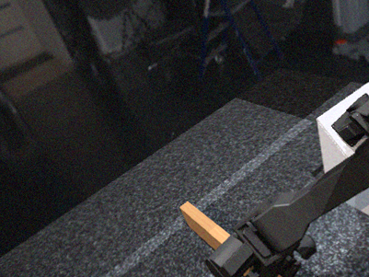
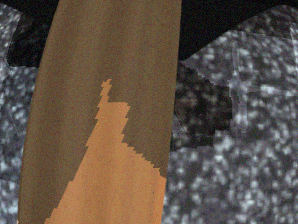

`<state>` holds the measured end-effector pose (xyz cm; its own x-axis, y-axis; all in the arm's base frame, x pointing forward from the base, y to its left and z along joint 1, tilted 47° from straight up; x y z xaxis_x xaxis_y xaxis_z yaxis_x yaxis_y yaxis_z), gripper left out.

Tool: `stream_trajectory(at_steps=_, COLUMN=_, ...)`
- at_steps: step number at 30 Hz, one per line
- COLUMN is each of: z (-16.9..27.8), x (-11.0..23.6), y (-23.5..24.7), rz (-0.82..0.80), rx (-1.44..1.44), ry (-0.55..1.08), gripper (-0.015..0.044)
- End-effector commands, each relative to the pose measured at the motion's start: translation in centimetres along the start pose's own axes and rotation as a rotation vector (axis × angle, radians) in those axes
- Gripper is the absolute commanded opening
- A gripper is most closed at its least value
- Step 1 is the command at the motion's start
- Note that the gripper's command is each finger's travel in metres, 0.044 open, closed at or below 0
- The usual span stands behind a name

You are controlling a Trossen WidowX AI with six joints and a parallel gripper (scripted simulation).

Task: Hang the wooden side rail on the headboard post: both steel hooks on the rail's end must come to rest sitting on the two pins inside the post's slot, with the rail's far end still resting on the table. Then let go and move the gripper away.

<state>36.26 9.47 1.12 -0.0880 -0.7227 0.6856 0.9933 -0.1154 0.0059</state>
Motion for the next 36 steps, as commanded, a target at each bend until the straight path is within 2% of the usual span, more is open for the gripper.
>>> stream_trajectory(at_steps=1, z=0.06, x=0.21, y=0.14, rz=-0.009, rx=-0.002, ry=0.002, gripper=0.0000)
stream_trajectory(at_steps=36, z=0.47, x=0.29, y=0.32, rz=-0.009, rx=-0.002, ry=0.002, gripper=0.0000)
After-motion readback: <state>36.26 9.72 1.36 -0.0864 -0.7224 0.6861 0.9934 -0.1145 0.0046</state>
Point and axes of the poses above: the point midway between the two fingers, 35 mm back from their tips, its own x axis back along the fingers, its own y axis across the jaws, z = x × y, the point moved 2 cm from there along x, back along the fingers, and after that the axes turned 2 degrees about -x, right-handed, at the moved point
